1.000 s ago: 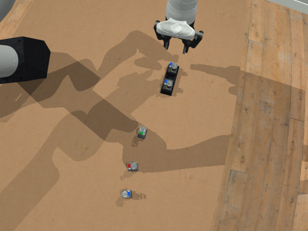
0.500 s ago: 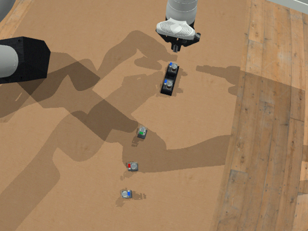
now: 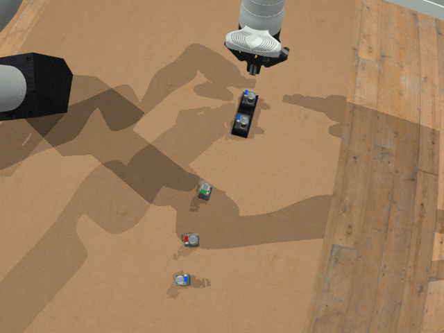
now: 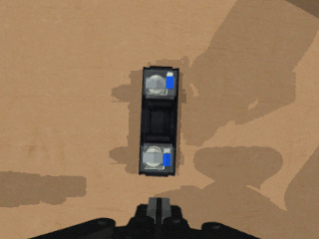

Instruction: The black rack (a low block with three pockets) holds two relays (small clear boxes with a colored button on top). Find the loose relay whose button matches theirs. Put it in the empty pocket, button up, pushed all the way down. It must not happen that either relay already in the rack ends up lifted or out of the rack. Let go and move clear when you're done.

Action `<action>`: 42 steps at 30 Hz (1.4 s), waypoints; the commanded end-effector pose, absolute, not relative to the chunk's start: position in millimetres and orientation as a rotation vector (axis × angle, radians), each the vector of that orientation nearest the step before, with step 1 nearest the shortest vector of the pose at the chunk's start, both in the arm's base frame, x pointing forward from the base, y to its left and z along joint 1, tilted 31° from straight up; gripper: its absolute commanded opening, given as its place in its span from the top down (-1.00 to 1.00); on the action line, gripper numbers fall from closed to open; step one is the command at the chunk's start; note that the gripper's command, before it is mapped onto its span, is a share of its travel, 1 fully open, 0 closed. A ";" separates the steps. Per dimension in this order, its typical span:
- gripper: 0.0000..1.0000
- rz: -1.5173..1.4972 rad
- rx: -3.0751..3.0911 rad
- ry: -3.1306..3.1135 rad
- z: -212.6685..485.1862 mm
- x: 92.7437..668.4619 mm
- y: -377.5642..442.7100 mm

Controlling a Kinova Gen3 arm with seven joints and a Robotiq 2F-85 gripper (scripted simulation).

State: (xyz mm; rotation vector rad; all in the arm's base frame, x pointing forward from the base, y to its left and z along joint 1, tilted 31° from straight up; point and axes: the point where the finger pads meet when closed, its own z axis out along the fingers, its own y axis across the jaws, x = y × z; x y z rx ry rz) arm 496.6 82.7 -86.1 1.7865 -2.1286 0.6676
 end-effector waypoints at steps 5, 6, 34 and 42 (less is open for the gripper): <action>1.00 0.668 1.788 -2.130 -85.4 497.1 83.7; 1.00 0.668 1.788 -2.130 -85.4 497.1 83.7; 1.00 0.674 1.759 -2.162 -80.6 500.1 76.2; 1.00 0.728 1.445 -2.457 -34.9 520.7 1.1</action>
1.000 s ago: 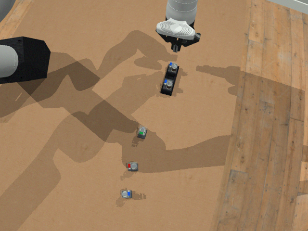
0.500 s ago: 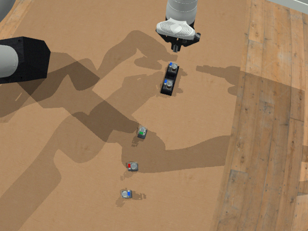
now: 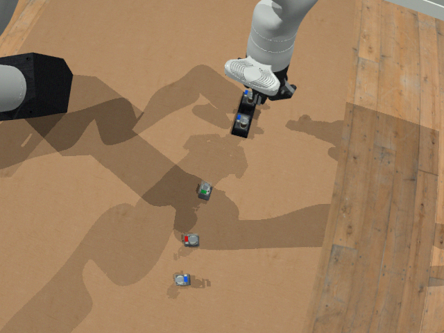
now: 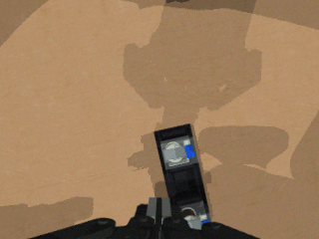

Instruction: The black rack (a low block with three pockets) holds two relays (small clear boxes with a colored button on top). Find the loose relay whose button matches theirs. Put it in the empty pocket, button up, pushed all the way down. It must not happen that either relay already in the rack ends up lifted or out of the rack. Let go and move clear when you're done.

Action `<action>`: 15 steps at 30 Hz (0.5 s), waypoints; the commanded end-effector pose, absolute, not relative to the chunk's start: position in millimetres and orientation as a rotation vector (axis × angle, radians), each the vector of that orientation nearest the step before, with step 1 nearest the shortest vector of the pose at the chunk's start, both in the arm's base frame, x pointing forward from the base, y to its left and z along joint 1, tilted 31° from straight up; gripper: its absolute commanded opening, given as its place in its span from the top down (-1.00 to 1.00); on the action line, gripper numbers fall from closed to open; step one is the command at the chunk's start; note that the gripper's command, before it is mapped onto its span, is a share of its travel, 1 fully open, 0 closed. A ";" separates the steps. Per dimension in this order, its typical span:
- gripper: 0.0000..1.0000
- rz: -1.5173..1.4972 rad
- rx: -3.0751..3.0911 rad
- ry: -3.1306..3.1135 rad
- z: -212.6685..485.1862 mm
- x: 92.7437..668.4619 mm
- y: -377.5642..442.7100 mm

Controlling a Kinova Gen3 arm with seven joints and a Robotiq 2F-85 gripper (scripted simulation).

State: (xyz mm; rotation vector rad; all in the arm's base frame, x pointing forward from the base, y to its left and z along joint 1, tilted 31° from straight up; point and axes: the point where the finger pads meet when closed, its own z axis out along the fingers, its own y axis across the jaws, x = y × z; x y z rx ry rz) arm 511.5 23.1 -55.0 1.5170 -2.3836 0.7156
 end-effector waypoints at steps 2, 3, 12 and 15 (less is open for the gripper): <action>1.00 0.739 1.361 -2.522 -24.0 523.3 -17.5; 1.00 0.745 1.318 -2.554 -18.5 524.3 -26.8; 1.00 0.788 0.940 -2.789 25.6 523.7 -103.9; 1.00 0.802 0.785 -2.866 42.0 519.5 -132.9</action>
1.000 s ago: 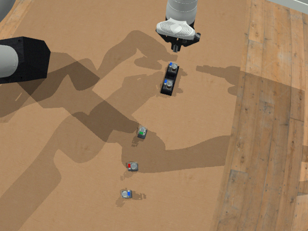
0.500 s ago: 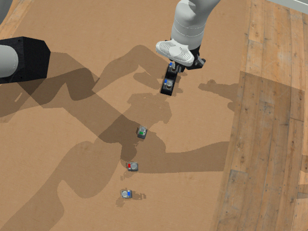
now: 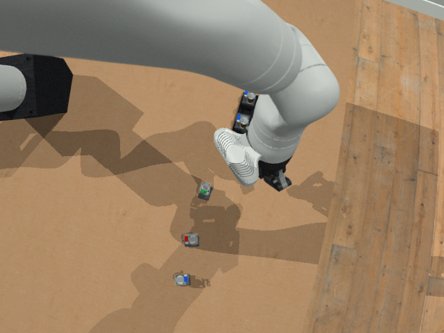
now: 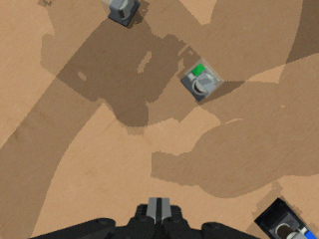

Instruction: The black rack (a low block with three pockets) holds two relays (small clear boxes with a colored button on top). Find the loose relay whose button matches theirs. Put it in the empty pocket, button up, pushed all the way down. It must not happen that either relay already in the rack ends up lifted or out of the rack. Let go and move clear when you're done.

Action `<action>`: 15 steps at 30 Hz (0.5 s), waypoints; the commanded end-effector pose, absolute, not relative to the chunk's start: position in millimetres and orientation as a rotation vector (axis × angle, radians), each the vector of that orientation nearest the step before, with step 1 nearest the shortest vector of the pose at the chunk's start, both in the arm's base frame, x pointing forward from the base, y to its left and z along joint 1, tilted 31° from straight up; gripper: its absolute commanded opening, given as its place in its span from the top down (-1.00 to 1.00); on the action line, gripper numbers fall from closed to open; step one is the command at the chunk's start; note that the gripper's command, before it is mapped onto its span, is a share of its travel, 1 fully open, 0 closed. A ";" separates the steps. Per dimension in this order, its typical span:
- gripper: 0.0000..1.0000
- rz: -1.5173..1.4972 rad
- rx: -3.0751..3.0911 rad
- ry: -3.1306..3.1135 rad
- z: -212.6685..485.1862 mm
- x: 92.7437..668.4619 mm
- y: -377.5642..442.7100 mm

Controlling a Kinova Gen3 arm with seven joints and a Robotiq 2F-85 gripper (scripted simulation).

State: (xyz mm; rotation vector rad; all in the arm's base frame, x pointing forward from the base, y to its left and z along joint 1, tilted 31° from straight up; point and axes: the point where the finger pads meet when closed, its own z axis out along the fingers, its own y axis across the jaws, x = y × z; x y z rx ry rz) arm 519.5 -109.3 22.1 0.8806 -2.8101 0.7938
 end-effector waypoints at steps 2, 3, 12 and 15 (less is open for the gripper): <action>1.00 0.811 0.678 -2.912 52.7 515.5 -152.0; 1.00 0.815 0.624 -2.934 58.1 513.2 -161.5; 1.00 0.844 0.163 -3.076 99.9 486.0 -235.8; 1.00 0.852 -0.019 -3.111 114.9 472.1 -262.3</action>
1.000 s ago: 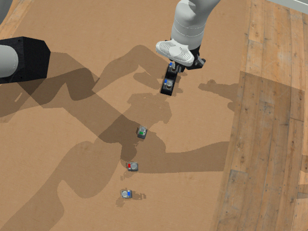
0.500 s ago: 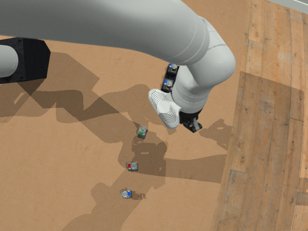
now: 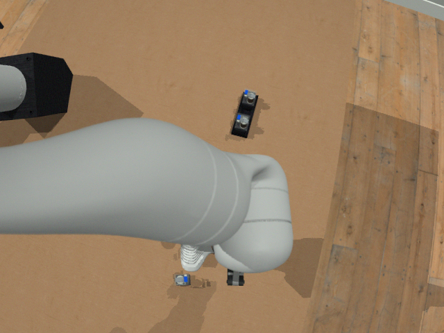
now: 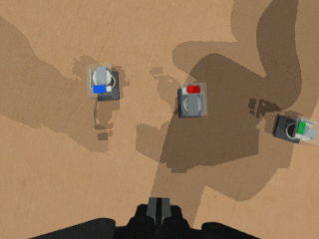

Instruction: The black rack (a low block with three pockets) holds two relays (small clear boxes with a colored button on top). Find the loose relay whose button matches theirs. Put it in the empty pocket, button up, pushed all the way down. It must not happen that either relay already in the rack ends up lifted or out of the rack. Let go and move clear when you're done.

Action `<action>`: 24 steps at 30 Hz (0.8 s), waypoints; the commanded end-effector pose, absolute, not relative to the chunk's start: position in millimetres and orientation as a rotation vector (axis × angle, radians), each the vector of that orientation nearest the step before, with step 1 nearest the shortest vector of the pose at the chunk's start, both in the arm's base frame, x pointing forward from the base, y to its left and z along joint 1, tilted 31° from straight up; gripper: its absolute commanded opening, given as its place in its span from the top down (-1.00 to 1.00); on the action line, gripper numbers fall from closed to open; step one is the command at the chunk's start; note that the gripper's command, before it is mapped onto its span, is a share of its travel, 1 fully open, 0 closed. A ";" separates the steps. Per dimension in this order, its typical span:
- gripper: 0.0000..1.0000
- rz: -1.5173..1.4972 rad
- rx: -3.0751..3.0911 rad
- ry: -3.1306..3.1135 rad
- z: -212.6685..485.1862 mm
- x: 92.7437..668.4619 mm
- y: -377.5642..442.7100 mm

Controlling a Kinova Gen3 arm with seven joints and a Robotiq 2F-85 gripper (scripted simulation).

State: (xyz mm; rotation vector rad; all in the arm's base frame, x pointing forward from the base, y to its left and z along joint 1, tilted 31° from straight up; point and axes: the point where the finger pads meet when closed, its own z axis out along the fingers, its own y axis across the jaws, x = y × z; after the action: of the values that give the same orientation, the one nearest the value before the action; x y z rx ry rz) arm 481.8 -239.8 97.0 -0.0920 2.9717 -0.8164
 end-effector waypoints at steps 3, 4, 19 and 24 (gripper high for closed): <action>1.00 -0.797 0.184 2.913 128.9 457.1 -286.7; 1.00 -0.795 0.215 2.905 131.5 454.0 -291.2; 1.00 -0.793 0.243 2.898 133.9 451.2 -295.4; 1.00 -0.793 0.243 2.898 133.9 451.2 -295.4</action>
State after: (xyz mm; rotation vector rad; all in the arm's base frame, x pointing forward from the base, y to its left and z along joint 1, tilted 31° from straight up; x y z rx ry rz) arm 450.6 -295.7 133.3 0.2438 2.8992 -0.7936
